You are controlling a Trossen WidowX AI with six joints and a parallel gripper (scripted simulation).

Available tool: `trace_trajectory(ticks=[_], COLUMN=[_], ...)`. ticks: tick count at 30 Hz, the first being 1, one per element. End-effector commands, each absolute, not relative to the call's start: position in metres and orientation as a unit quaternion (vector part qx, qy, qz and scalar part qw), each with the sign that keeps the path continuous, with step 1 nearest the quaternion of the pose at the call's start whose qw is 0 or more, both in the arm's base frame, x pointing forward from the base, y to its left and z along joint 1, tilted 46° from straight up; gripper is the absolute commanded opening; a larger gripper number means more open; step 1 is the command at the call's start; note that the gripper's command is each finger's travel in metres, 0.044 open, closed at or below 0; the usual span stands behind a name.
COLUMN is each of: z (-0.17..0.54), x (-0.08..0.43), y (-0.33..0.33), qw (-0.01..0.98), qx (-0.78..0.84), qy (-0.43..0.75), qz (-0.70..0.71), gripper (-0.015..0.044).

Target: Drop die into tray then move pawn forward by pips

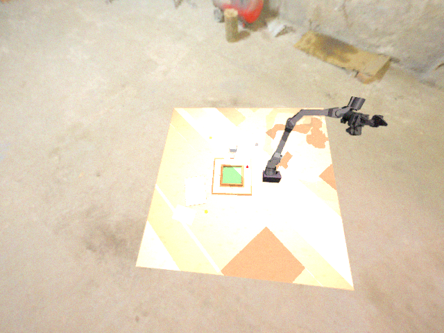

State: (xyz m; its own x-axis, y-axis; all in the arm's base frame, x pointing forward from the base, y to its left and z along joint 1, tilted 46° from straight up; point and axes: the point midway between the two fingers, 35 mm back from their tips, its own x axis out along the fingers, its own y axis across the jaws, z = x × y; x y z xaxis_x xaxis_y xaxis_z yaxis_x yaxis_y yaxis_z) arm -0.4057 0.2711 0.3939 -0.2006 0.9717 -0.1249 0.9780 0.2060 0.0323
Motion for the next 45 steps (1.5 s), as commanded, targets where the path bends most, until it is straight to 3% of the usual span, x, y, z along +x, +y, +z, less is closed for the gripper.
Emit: trace_trajectory(ticks=[1, 5, 15, 24, 35, 45], z=[0.393, 0.379, 0.342, 0.308, 0.264, 0.227], x=[-0.404, -0.366, -0.234, -0.096, 0.077, 0.216], y=[0.274, 0.32, 0.415, 0.455, 0.439, 0.36], qw=[0.058, 0.038, -0.038, -0.127, -0.267, -0.41], qx=[0.632, 0.678, 0.786, 0.858, 0.895, 0.864], qy=[0.772, 0.73, 0.588, 0.426, 0.189, -0.053], qz=[-0.029, -0.076, -0.186, -0.258, -0.305, -0.288], gripper=[0.0374, 0.0275, 0.0275, 0.0275, 0.0275, 0.0275])
